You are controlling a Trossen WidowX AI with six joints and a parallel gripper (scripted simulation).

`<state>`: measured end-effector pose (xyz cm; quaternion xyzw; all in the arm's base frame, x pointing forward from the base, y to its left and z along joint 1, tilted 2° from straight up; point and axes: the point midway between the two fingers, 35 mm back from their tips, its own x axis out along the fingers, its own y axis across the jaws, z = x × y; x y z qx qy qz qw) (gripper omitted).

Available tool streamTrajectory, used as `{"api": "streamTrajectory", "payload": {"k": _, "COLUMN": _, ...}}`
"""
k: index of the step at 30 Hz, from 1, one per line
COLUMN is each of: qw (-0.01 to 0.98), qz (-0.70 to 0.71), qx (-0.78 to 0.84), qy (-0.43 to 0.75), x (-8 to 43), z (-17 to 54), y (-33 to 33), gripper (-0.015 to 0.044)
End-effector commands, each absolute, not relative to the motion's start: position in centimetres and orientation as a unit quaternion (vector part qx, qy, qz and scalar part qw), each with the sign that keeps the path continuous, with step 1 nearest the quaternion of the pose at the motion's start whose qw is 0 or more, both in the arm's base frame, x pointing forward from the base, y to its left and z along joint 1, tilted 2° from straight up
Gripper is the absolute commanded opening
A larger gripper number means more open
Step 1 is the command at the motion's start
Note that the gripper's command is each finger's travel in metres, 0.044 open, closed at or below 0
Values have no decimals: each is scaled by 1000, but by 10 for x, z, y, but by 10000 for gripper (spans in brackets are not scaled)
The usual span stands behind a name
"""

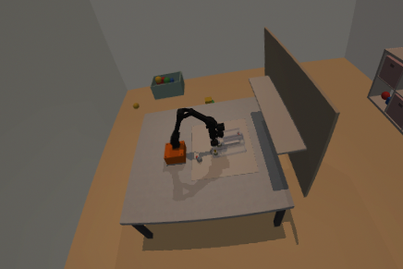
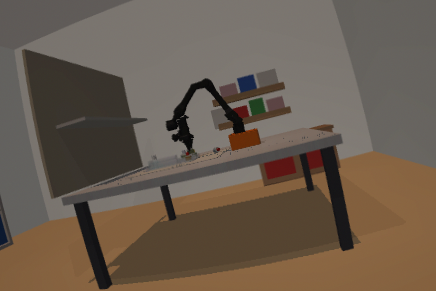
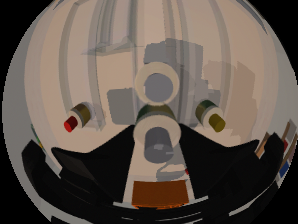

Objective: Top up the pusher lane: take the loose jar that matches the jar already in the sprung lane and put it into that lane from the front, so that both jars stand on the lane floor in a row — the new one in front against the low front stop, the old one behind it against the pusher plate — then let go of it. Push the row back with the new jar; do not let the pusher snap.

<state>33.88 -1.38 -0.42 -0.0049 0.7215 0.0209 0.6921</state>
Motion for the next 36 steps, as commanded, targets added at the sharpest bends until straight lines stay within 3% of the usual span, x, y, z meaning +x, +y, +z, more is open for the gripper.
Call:
{"api": "streamTrajectory", "payload": {"k": 1, "qw": 705, "qz": 19, "qx": -5, "qy": 709, "x": 350, "z": 0, "y": -14, "gripper": 0}}
{"api": "streamTrajectory", "payload": {"k": 36, "qw": 705, "qz": 19, "qx": -5, "qy": 709, "x": 351, "z": -9, "y": -14, "gripper": 0}}
